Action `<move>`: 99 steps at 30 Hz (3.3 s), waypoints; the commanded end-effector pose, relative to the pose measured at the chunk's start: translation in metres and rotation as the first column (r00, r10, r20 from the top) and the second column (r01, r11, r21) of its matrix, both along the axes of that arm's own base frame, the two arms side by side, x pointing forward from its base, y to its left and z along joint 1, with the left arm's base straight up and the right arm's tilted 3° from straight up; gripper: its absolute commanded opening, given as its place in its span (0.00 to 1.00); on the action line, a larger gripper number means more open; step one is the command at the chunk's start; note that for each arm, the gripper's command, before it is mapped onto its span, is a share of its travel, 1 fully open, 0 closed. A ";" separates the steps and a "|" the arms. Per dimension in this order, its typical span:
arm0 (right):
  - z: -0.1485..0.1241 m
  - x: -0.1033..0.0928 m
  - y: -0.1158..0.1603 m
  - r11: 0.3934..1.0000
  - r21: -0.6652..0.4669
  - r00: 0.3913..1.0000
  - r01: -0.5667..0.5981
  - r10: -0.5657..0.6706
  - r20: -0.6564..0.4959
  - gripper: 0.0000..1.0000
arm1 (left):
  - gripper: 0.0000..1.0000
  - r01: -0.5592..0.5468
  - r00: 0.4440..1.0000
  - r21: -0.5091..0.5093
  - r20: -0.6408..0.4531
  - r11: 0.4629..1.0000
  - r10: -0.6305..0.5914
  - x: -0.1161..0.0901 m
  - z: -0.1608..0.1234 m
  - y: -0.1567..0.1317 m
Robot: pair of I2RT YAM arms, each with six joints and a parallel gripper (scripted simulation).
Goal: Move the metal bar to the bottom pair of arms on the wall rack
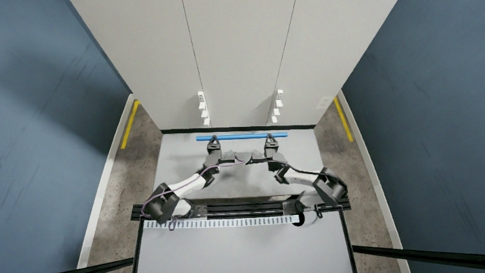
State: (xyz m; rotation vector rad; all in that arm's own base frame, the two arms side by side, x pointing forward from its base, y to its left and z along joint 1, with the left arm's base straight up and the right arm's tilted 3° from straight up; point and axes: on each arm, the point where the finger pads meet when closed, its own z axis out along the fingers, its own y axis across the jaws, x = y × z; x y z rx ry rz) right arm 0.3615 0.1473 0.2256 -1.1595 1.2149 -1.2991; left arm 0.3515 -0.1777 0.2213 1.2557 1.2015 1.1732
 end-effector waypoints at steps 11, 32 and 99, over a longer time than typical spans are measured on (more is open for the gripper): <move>0.011 0.027 -0.003 1.000 0.018 1.000 0.013 -0.014 0.019 0.00 | 0.00 -0.001 0.999 -0.023 0.040 1.000 0.002 0.029 0.019 -0.002; 0.013 0.055 -0.006 1.000 0.018 1.000 0.013 -0.014 0.019 0.00 | 0.00 -0.001 0.999 -0.023 0.040 1.000 0.002 0.057 0.020 -0.003; 0.015 0.096 -0.008 1.000 0.018 1.000 0.013 -0.014 0.019 0.00 | 0.00 -0.001 0.999 -0.023 0.040 1.000 0.002 0.104 0.022 -0.004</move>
